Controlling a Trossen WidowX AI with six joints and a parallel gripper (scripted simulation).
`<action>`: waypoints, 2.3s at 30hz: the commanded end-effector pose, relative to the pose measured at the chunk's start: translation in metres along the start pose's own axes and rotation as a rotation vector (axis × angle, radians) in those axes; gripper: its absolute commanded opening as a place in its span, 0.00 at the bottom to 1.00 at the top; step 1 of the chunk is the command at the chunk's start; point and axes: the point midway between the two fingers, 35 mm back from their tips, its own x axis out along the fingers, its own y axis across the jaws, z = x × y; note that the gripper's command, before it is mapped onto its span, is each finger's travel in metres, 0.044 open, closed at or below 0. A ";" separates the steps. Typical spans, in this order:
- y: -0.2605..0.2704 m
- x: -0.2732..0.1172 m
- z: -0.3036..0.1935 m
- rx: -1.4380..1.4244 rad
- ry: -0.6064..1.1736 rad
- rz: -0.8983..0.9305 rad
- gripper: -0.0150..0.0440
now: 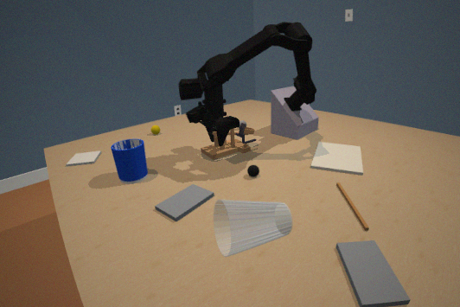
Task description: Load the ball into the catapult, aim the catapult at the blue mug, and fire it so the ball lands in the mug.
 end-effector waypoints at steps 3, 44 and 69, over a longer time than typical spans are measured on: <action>-0.002 -0.047 0.001 0.001 -0.010 -0.007 0.25; -0.001 0.001 0.002 0.001 -0.004 -0.003 0.25; -0.003 -0.097 0.002 0.005 -0.006 -0.008 1.00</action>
